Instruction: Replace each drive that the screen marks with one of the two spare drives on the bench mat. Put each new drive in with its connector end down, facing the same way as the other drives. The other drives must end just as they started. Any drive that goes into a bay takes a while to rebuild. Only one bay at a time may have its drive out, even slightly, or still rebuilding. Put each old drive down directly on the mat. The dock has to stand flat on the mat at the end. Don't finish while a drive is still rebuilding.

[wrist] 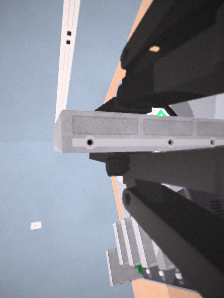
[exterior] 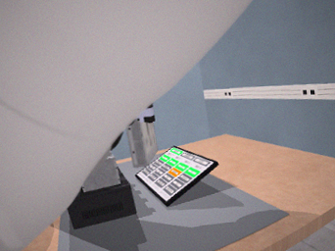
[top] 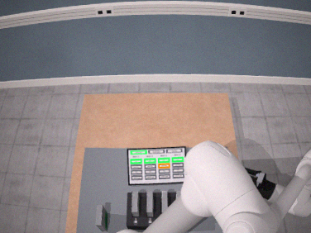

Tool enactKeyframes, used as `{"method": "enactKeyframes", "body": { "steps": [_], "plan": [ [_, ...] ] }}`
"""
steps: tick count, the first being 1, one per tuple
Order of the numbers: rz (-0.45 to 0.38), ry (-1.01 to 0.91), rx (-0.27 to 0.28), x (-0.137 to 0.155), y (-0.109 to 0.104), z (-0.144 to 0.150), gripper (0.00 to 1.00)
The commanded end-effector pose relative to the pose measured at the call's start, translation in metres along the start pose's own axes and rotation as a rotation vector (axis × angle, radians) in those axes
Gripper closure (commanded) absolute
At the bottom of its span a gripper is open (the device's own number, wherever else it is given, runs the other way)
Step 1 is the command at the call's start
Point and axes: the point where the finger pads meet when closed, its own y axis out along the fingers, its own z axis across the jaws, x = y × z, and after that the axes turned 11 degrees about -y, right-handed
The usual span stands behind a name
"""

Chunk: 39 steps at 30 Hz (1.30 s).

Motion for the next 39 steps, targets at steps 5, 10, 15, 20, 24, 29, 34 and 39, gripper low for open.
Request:
{"method": "enactKeyframes", "body": {
  "steps": [5, 10, 15, 20, 24, 29, 34, 39],
  "plan": [
    [0.000, -0.001, 0.000, 0.001, 0.000, 0.000, 0.90],
    [0.000, -0.001, 0.000, 0.003, 0.000, 0.000, 0.90],
    [0.000, -0.001, 0.000, 0.004, 0.000, -0.001, 0.90],
    [0.000, -0.001, 0.000, 0.007, 0.000, -0.001, 0.90],
    [0.000, -0.001, 0.000, 0.010, 0.000, -0.002, 0.90],
    [0.000, -0.001, 0.000, 0.015, 0.000, -0.003, 0.90],
    [0.000, -0.001, 0.000, 0.018, 0.000, -0.003, 0.90],
    [0.000, -0.001, 0.000, 0.024, 0.000, -0.005, 0.90]
  ]
}}
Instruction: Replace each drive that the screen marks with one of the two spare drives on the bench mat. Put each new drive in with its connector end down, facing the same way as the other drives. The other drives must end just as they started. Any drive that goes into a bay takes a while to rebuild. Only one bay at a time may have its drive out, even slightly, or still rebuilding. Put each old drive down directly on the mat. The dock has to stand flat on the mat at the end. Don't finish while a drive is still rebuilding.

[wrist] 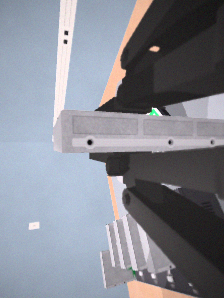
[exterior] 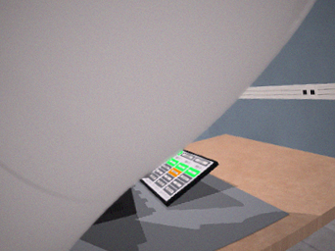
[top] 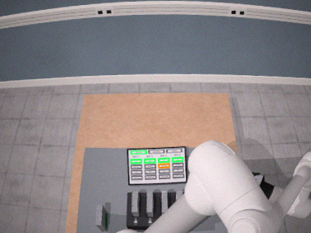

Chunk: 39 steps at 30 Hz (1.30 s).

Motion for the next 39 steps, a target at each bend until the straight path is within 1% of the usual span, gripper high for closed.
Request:
{"method": "enactKeyframes", "body": {
  "steps": [1, 27, 39],
  "plan": [
    [0.000, -0.001, 0.000, 0.004, 0.000, -0.001, 0.90],
    [0.000, -0.001, 0.000, 0.039, 0.000, -0.007, 0.90],
    [0.000, -0.001, 0.000, 0.060, 0.000, -0.012, 0.90]
  ]
}}
